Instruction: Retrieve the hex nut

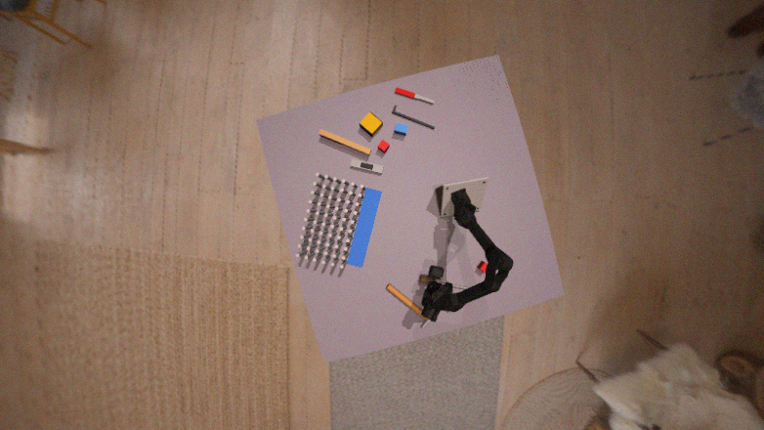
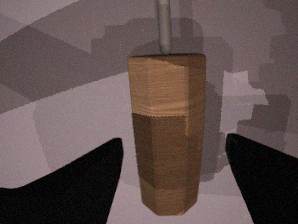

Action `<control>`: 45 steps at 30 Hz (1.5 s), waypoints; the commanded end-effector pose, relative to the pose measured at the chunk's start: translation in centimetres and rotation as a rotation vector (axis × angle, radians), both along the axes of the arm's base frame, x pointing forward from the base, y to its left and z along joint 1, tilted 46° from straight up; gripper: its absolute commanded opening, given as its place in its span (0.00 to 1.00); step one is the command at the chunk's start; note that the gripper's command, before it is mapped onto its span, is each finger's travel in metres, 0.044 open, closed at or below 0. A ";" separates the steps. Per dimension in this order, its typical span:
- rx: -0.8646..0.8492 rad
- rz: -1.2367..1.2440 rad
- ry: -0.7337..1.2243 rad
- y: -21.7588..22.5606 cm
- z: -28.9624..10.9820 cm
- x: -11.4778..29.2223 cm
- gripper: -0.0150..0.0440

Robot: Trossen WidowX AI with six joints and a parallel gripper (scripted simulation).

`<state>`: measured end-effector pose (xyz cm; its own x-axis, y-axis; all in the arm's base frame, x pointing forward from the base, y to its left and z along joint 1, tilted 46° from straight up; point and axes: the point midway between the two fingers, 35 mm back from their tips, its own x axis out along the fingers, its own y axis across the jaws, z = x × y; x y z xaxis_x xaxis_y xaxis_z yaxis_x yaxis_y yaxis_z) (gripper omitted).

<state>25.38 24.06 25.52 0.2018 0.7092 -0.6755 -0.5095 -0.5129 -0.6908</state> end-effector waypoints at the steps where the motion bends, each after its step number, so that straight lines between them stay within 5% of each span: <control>1: -0.003 -0.003 0.006 0.5 -0.7 0.1 0.73; 9: -0.001 -0.002 0.005 1.2 -1.5 0.2 0.73; 13: -0.001 -0.002 0.005 1.2 -1.5 0.2 0.55; 20: -0.001 -0.002 0.005 1.2 -1.5 0.2 0.47; 25: -0.003 0.000 0.003 -0.6 0.3 -0.2 0.25; 45: -0.005 -0.002 0.007 -2.6 1.4 -4.2 0.25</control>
<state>22.46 21.46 27.22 0.1942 0.7041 -0.6830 -0.5139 -0.5200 -0.6823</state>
